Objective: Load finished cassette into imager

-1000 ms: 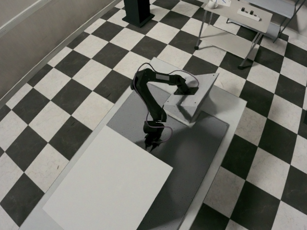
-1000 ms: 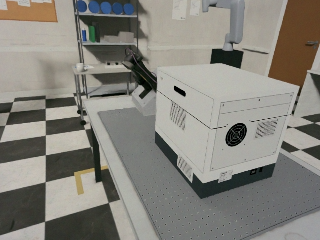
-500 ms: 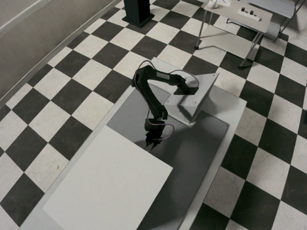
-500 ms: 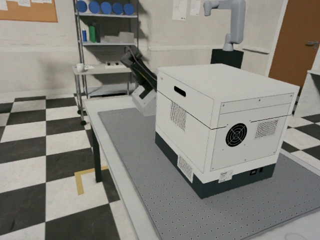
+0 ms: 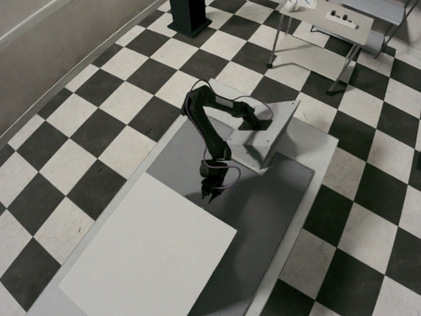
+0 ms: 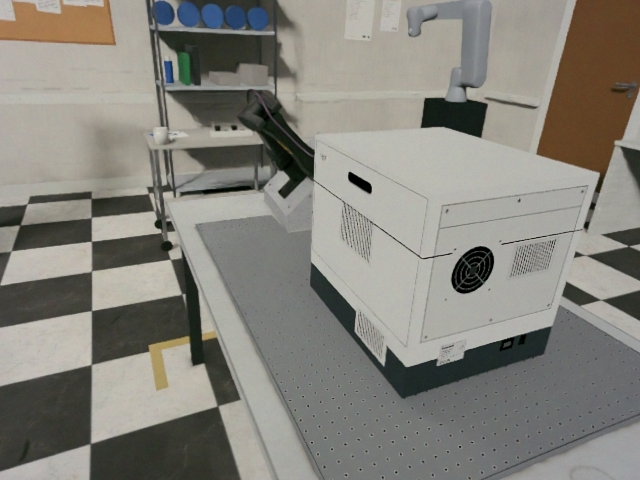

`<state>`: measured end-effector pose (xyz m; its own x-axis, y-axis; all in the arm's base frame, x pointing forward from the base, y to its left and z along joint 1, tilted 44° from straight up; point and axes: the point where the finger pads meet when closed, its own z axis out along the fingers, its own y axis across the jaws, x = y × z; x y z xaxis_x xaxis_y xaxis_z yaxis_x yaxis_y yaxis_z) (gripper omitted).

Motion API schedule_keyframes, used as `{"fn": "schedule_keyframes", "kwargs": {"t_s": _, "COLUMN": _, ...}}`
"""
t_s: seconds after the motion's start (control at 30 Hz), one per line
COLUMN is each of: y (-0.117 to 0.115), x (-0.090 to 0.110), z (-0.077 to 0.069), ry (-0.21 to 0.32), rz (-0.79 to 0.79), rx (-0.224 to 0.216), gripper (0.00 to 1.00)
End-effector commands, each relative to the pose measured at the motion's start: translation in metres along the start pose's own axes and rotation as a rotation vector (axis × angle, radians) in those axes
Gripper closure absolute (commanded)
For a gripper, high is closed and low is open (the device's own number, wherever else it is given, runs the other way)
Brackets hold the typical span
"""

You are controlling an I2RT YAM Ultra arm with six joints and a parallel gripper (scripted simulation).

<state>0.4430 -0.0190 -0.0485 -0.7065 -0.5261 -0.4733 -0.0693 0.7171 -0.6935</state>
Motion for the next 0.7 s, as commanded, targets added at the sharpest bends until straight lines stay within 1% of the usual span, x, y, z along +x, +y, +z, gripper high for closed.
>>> {"fn": "schedule_keyframes", "kwargs": {"t_s": 0.0, "y": 0.003, "x": -0.006, "z": -0.015, "ry": -0.013, "rz": 0.0, "rx": -0.007, "gripper": 0.65}}
{"fn": "schedule_keyframes", "kwargs": {"t_s": 0.4, "y": 0.003, "x": -0.006, "z": -0.027, "ry": -0.013, "rz": 0.0, "rx": -0.007, "gripper": 0.65}}
{"fn": "schedule_keyframes", "kwargs": {"t_s": 0.43, "y": 0.002, "x": -0.008, "z": -0.027, "ry": -0.016, "rz": 0.003, "rx": -0.005, "gripper": 0.65}}
{"fn": "schedule_keyframes", "kwargs": {"t_s": 0.47, "y": 0.0, "x": -0.015, "z": -0.026, "ry": -0.028, "rz": 0.013, "rx": 0.0, "gripper": 0.65}}
{"fn": "schedule_keyframes", "kwargs": {"t_s": 0.67, "y": 0.0, "x": -0.016, "z": -0.026, "ry": -0.031, "rz": 0.014, "rx": -0.002, "gripper": 0.65}}
